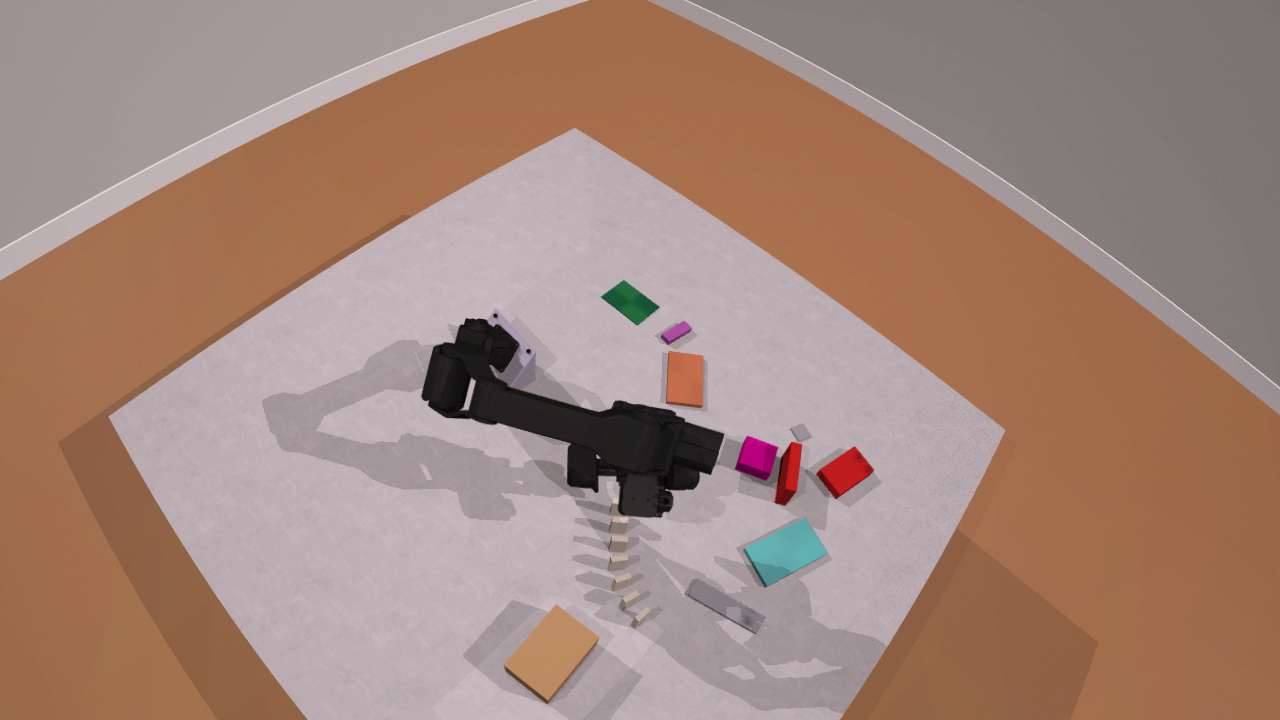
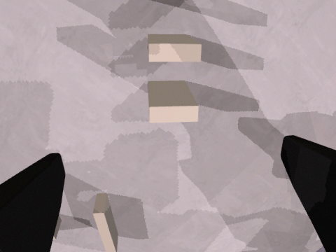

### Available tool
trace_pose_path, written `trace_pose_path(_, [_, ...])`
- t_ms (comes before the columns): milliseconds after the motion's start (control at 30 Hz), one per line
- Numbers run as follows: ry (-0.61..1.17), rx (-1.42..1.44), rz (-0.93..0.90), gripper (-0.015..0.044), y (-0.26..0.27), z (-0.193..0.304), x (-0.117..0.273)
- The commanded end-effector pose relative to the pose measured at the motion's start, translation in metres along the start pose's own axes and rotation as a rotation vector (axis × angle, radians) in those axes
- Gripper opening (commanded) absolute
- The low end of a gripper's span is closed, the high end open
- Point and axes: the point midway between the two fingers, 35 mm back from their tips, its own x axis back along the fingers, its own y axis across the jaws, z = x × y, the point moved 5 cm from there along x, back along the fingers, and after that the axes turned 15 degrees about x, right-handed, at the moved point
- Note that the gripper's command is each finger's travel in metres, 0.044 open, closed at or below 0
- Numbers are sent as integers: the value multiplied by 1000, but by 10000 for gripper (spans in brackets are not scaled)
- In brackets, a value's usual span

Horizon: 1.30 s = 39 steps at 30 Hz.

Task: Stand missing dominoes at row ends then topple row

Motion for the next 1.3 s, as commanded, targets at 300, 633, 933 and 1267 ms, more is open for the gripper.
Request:
trace_pose_path(300, [-34, 278, -35, 440, 5, 13, 59])
trace_pose_path(633, [-30, 1338, -17, 440, 43, 47, 37])
trace_pose_path(933, [-18, 2291, -10, 440, 69, 82, 14])
trace_pose_path(1267, [0, 3158, -20, 440, 85, 117, -8])
